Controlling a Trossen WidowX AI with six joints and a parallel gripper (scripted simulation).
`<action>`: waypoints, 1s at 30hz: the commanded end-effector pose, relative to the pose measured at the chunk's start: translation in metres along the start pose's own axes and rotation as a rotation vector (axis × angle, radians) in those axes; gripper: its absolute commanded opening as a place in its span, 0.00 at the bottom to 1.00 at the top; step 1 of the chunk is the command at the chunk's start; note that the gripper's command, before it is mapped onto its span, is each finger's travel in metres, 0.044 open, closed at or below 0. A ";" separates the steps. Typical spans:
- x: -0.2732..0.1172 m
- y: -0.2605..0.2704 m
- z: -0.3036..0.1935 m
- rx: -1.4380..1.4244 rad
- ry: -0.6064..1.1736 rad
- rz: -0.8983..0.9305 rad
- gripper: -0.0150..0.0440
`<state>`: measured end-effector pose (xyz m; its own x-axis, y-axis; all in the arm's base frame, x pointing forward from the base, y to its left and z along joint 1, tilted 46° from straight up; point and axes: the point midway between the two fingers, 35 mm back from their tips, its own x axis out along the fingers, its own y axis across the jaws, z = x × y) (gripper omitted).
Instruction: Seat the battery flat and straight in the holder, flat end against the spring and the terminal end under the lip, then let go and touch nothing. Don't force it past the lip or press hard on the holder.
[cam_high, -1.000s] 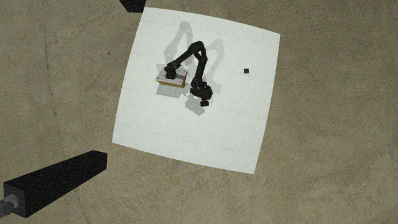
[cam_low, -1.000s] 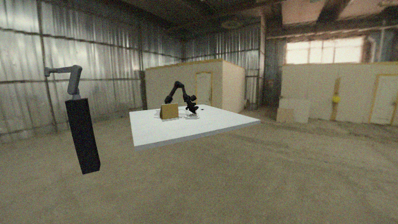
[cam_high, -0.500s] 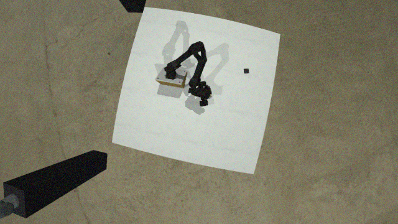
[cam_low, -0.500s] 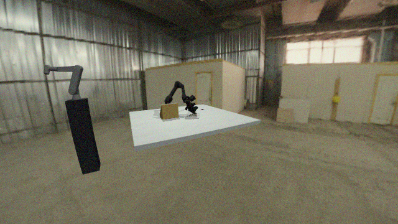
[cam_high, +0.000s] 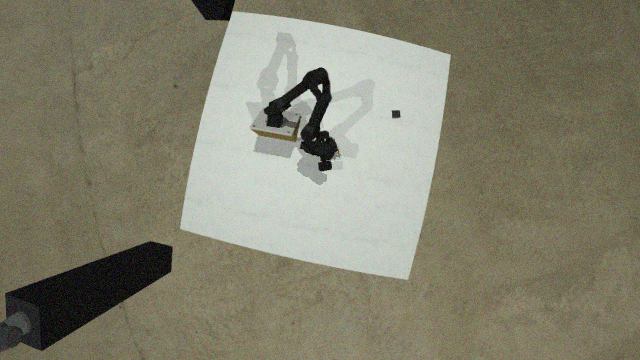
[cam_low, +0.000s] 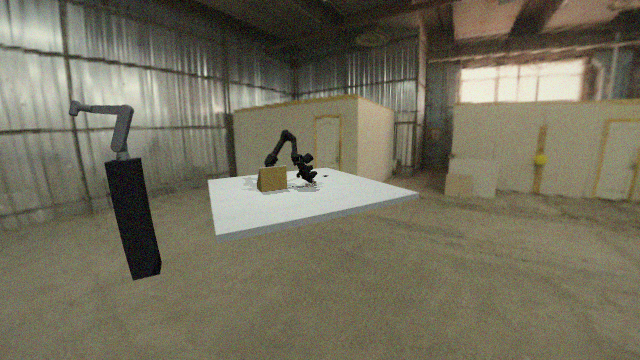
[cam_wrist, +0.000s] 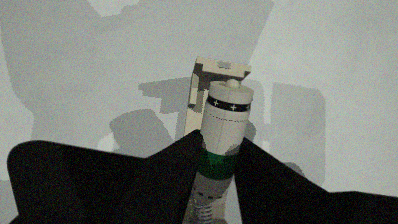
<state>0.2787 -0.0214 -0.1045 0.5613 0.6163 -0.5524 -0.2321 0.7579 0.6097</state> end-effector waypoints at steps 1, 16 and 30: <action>-0.002 0.001 -0.007 0.007 0.007 -0.002 0.36; -0.002 0.000 -0.010 0.010 0.026 -0.014 0.36; 0.005 -0.006 -0.007 0.000 0.105 -0.021 0.36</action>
<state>0.2776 -0.0200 -0.1097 0.5040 0.6307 -0.5900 -0.2306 0.7566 0.6118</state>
